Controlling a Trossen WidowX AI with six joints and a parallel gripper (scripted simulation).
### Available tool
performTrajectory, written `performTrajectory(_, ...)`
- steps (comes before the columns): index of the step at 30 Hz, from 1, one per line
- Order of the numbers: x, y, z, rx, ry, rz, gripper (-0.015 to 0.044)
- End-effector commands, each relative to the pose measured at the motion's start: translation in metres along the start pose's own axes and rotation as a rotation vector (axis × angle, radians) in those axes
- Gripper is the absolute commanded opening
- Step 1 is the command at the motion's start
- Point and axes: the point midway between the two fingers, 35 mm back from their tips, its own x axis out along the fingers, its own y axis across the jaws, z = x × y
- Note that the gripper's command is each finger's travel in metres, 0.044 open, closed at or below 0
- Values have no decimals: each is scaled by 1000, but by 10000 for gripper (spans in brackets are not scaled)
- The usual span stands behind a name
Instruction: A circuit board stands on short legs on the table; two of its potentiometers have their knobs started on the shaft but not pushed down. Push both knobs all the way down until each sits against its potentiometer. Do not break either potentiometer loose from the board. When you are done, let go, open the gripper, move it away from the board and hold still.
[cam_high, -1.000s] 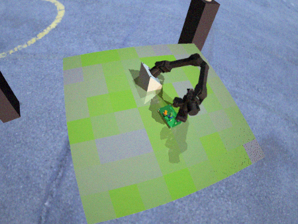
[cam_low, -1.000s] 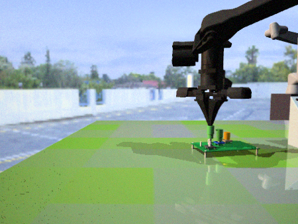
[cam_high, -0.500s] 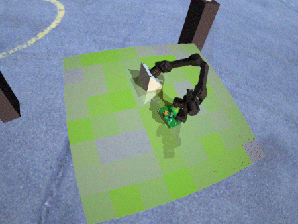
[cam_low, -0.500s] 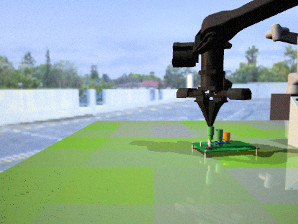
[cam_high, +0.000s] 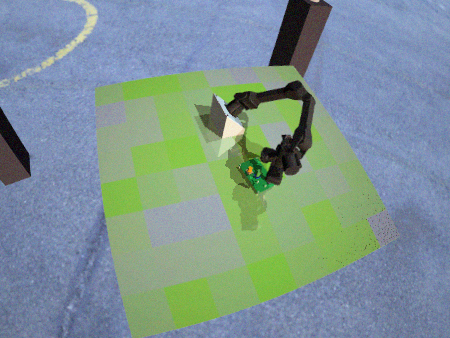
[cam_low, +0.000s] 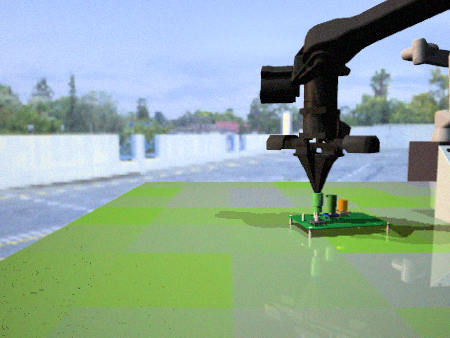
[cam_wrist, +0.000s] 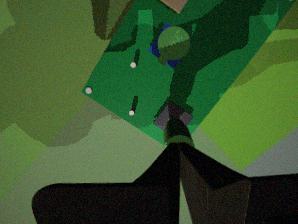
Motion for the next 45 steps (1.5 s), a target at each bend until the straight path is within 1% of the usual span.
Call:
performTrajectory(1, 4, -1, -1, -4, 0, -6, 0)
performTrajectory(45, 8, -1, -1, -4, 0, -6, 0)
